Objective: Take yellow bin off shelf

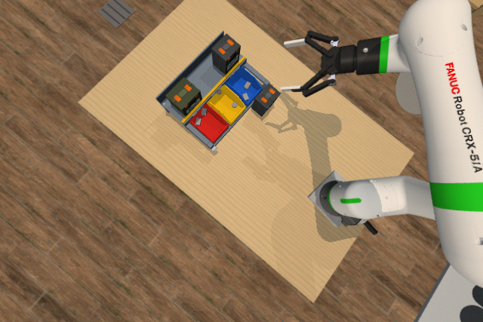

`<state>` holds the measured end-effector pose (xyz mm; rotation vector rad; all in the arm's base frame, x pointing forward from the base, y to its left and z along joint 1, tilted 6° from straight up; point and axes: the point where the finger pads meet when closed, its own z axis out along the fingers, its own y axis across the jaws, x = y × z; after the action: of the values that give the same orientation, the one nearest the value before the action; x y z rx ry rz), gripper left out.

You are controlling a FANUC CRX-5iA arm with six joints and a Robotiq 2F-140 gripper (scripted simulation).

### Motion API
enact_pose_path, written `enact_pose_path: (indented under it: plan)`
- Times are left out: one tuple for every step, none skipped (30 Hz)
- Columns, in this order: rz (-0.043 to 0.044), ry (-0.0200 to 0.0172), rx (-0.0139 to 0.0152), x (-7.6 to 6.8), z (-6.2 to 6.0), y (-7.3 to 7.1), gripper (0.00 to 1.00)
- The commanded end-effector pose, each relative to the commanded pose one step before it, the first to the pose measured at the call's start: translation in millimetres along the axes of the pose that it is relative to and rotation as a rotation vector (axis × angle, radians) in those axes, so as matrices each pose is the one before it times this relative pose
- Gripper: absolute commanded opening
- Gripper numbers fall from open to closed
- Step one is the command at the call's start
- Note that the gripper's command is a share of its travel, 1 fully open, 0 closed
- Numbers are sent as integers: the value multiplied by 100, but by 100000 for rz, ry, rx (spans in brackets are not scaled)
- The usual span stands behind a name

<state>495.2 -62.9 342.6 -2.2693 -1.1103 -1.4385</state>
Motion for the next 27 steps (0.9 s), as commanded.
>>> enact_pose_path:
  plan:
    - [-9, -1990, 634, -62, 364, -235, 100]
    - [0, 0, 0, 0, 0, 0, 100]
    - [0, 0, 0, 0, 0, 0, 100]
    - [0, 0, 0, 0, 0, 0, 100]
    - [0, 0, 0, 0, 0, 0, 100]
    - [0, 0, 0, 0, 0, 0, 100]
    - [-3284, -3379, 2174, -198, 837, -500, 100]
    - [-3288, -3386, 2183, -149, 858, -492, 100]
    - [-3288, -3386, 2183, -104, 873, -477, 100]
    - [-3288, -3386, 2183, -59, 886, -460, 100]
    - [-3288, -3386, 2183, -14, 897, -442, 100]
    - [0, 0, 0, 0, 0, 0, 100]
    - [0, 0, 0, 0, 0, 0, 100]
    - [0, 0, 0, 0, 0, 0, 100]
    - [0, 0, 0, 0, 0, 0, 100]
    - [0, 0, 0, 0, 0, 0, 100]
    - [0, 0, 0, 0, 0, 0, 100]
    - [0, 0, 0, 0, 0, 0, 100]
    - [0, 0, 0, 0, 0, 0, 100]
    - [0, 0, 0, 0, 0, 0, 100]
    - [0, 0, 0, 0, 0, 0, 100]
    - [0, 0, 0, 0, 0, 0, 100]
    - [0, 0, 0, 0, 0, 0, 100]
    - [-3281, -3368, 2168, 24, 899, -415, 100]
    - [-3288, -3386, 2183, 76, 913, -401, 100]
    - [-3288, -3386, 2183, 119, 918, -378, 100]
    - [-3288, -3386, 2183, 163, 921, -353, 100]
